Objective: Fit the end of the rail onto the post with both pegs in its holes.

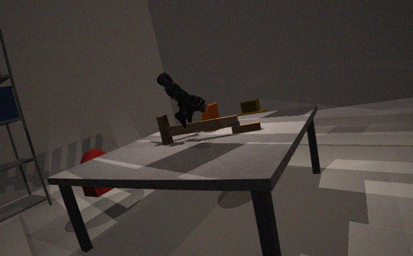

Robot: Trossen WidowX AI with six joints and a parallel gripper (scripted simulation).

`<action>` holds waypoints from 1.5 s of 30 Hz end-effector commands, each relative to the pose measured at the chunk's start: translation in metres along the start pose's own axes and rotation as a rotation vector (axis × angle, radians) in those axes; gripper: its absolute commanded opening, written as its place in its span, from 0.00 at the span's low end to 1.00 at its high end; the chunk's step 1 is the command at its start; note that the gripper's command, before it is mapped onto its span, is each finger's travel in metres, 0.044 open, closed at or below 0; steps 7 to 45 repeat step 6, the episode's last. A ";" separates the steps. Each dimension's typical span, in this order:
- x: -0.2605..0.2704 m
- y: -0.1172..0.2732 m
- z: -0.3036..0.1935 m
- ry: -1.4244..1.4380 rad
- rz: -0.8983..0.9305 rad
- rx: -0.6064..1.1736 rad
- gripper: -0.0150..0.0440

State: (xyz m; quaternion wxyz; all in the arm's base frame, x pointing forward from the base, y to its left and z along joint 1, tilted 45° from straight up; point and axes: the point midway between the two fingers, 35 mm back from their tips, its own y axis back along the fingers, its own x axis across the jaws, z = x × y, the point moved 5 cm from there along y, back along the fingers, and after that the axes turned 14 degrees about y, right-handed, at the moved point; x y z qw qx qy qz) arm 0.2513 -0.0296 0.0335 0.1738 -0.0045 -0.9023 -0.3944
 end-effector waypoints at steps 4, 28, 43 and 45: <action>0.000 0.000 0.001 -0.006 0.004 -0.004 1.00; 0.000 0.000 0.001 -0.006 0.004 -0.004 1.00; 0.000 0.000 0.001 -0.006 0.004 -0.004 1.00; 0.000 0.000 0.001 -0.006 0.004 -0.004 1.00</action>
